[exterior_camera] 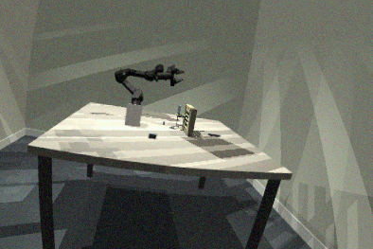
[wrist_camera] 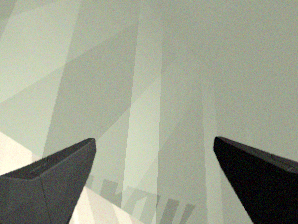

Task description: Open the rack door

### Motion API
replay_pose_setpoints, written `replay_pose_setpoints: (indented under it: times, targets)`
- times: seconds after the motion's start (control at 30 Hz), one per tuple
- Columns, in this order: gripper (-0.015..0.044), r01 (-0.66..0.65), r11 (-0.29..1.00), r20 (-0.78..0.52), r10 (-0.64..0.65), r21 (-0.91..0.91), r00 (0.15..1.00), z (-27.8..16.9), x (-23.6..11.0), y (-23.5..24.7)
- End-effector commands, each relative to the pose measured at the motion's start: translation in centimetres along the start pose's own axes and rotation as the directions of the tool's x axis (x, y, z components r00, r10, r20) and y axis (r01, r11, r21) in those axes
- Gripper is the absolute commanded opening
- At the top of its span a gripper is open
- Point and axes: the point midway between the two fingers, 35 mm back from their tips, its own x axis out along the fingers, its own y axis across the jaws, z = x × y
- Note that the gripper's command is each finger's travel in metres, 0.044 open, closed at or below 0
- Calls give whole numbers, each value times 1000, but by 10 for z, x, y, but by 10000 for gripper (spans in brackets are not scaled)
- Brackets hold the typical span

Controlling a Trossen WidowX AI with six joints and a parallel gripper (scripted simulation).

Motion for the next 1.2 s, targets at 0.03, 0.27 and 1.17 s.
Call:
replay_pose_setpoints:
  times: [0.03, 0.27, 1.17]
  targets:
    - [347, -4, 1000, -19, 4, -5, 1000, -3, 2, 0]
    - [285, -54, 998, -212, 45, -38, 976, -35, 22, 1]
    - [285, -273, 954, -804, 259, 126, 534, -154, 37, 3]
